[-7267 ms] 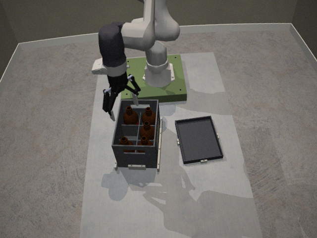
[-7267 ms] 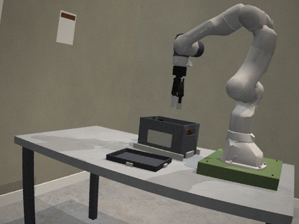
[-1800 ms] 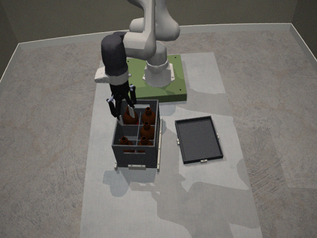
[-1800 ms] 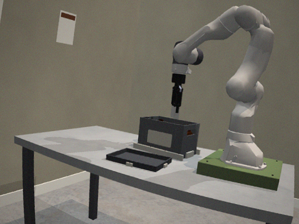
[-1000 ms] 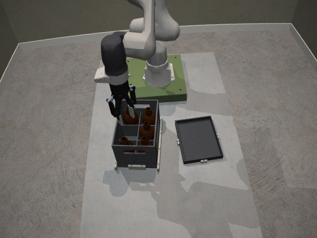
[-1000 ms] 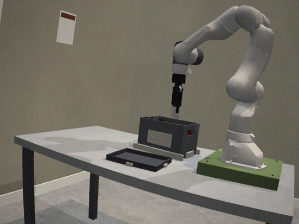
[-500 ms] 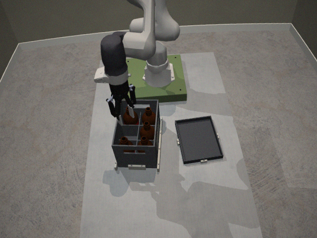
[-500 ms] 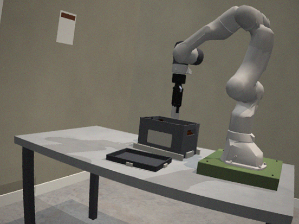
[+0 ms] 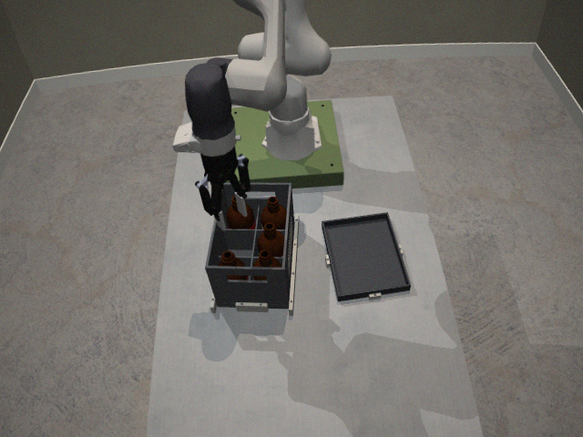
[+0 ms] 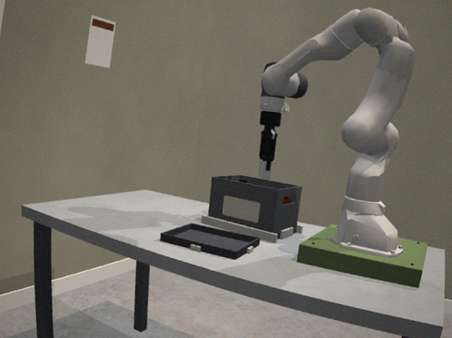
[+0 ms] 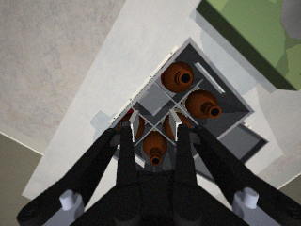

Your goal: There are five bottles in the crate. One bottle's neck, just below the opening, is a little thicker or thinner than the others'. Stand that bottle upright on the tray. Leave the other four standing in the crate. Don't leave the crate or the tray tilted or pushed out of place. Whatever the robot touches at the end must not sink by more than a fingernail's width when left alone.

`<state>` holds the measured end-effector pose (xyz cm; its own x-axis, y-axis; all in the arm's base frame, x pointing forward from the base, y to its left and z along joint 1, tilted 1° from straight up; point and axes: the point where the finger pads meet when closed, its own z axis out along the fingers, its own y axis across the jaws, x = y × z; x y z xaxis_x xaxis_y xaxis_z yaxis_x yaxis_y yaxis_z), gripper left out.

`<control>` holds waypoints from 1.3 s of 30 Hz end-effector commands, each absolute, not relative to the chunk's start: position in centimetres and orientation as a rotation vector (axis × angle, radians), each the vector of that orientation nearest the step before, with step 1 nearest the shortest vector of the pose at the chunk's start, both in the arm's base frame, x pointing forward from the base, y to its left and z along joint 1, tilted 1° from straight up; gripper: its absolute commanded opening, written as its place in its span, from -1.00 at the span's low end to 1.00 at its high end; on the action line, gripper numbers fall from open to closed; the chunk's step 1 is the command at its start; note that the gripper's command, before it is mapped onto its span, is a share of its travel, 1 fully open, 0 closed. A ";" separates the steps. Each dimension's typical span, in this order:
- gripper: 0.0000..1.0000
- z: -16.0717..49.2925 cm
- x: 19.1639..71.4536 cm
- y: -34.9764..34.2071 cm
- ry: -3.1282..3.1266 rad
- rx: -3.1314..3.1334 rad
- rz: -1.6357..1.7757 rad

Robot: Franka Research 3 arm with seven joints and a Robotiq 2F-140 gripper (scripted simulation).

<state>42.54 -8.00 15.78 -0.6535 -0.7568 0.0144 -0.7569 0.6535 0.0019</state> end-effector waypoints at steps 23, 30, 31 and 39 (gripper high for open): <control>-0.12 15.6 42.5 -8.2 -2.841 1.307 0.009; -0.12 15.3 42.5 -8.2 -2.841 1.307 0.009; -0.12 15.3 42.5 -8.2 -2.841 1.307 0.009; -0.12 14.7 42.5 -8.2 -2.841 1.307 0.009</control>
